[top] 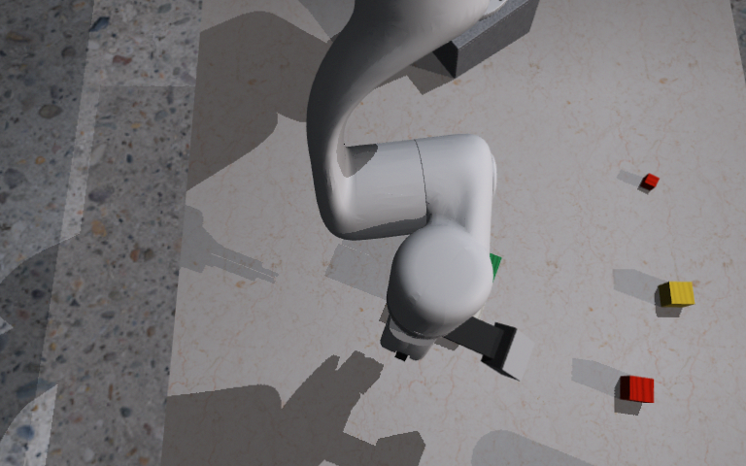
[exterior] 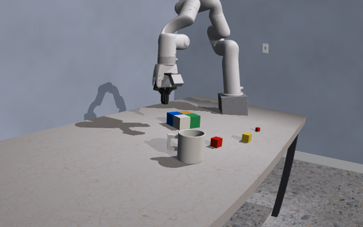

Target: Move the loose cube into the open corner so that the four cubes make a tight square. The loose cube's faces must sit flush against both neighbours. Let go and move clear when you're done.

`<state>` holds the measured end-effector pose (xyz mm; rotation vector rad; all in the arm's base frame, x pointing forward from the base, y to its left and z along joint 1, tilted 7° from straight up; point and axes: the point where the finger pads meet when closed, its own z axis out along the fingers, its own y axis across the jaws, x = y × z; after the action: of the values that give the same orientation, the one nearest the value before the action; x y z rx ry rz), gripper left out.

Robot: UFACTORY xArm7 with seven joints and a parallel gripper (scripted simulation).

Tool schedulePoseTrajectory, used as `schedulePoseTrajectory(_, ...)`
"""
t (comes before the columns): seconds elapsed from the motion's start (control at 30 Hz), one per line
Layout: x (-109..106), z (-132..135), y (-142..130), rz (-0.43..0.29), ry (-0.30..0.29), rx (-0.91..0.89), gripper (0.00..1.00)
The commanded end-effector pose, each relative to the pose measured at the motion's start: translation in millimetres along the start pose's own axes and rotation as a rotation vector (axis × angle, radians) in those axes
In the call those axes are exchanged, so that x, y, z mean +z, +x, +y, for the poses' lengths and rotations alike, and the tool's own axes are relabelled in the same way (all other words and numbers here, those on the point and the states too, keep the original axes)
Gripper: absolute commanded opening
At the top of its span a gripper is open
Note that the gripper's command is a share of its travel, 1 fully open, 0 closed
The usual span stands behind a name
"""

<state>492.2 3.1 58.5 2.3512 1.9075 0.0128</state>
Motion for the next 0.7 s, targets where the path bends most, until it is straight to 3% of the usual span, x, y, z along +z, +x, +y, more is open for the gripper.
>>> schedulePoseTrajectory(0.0,-8.6,1.6,0.4,0.001,-0.004,0.0,0.0)
schedulePoseTrajectory(0.67,-13.1,1.6,0.4,0.001,-0.004,0.0,0.0)
